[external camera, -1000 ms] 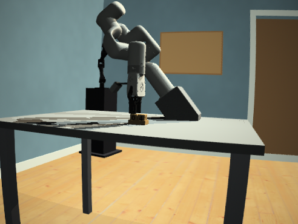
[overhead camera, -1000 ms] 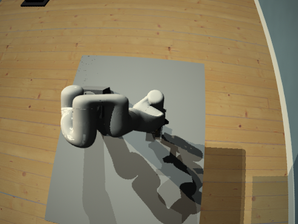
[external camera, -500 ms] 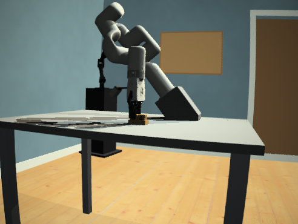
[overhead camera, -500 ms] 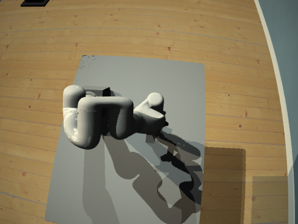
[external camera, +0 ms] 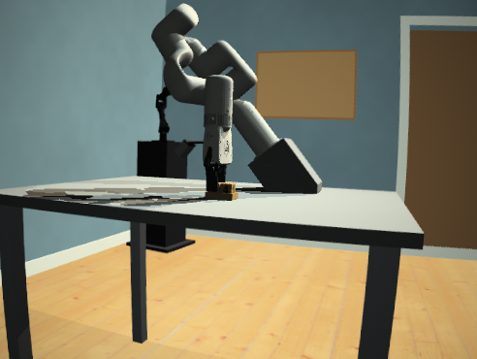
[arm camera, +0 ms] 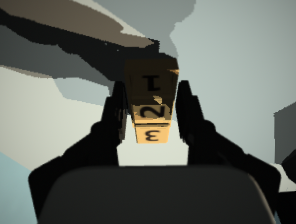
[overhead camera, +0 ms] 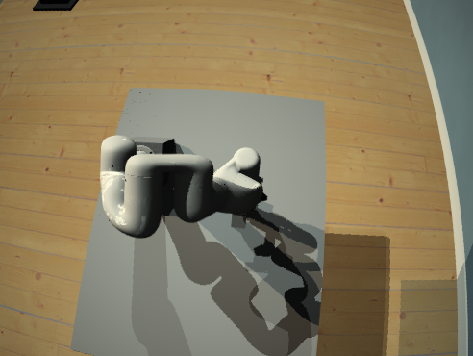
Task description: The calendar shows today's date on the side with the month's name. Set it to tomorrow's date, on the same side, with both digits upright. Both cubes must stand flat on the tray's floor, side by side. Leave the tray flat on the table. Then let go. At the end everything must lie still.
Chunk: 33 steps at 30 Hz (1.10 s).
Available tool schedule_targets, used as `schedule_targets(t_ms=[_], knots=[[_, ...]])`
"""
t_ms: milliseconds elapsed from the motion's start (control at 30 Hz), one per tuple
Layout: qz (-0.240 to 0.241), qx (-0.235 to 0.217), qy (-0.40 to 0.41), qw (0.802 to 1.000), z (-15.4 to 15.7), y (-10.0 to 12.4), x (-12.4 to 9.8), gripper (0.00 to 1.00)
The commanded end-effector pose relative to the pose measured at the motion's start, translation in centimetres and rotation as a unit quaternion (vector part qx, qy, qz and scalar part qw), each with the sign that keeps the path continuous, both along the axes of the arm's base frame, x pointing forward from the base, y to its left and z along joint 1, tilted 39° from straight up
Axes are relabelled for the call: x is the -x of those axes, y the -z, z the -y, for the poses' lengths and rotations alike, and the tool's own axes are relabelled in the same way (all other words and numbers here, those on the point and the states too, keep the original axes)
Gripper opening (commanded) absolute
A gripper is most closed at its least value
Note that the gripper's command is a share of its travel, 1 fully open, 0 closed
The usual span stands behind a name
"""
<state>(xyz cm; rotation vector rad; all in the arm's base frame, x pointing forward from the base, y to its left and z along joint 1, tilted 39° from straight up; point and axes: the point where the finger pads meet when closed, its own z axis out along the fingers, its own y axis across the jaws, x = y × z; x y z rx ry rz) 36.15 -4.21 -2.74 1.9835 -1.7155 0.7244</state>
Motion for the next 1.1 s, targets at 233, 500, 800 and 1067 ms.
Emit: schedule_targets(t_ms=[233,500,800,1067], knots=[[0.001,0.000,-0.001,1.000,-0.07,-0.05,-0.10,0.49],[0.001,0.000,-0.001,1.000,-0.07,-0.05,-0.10,0.49],[0.001,0.000,-0.001,1.000,-0.07,-0.05,-0.10,0.29],[0.001,0.000,-0.001,1.000,-0.07,-0.05,-0.10,0.29]])
